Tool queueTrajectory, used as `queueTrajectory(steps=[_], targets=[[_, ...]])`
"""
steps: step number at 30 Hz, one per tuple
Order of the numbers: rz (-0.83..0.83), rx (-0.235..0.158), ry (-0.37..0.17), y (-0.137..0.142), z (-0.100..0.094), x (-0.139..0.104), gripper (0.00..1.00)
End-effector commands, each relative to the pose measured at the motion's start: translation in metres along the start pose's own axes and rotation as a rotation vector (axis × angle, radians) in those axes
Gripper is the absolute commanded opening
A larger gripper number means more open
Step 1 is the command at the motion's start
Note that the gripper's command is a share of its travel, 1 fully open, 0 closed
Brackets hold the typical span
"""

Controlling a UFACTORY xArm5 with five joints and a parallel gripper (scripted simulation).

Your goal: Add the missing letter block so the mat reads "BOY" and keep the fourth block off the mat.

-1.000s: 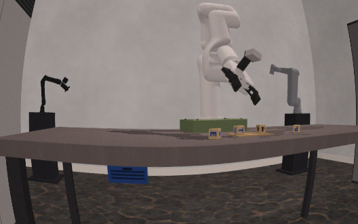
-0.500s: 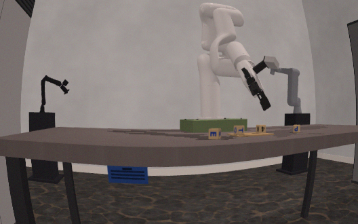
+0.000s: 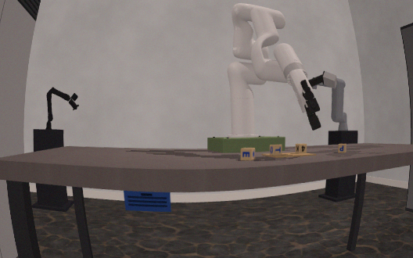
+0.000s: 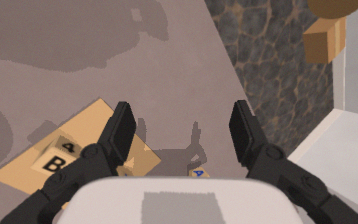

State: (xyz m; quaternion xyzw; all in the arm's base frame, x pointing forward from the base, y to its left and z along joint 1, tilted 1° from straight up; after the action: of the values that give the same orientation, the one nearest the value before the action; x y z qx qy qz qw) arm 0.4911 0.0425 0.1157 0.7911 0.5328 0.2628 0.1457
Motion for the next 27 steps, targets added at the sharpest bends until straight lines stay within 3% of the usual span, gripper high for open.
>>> queueTrajectory(steps=[1,9,11,12,27], targets=[[-0.119,0.067,-0.009,-0.002,0.003,0.019,1.00],[-0.274,0.147,-0.011,-0.008,0.004,0.043,1.00],[-0.274,0.147,-0.011,-0.008,0.004,0.043,1.00],[-0.332,0.177,-0.011,-0.011,0.003,0.051,1.00],[-0.595,0.312,0.003,-0.026,-0.004,0.089,1.00]])
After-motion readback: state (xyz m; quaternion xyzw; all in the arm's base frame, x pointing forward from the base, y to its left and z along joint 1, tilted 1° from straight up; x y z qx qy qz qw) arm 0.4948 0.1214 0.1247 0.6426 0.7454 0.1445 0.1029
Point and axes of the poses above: the point where the finger pads meet when closed, its own z axis out along the fingers, its own y axis across the jaws, x = y × z, the point moved 7 cm from there along -z, back along the fingers, and after that the axes turned 7 degrees about -z, right-handed, at the moved point
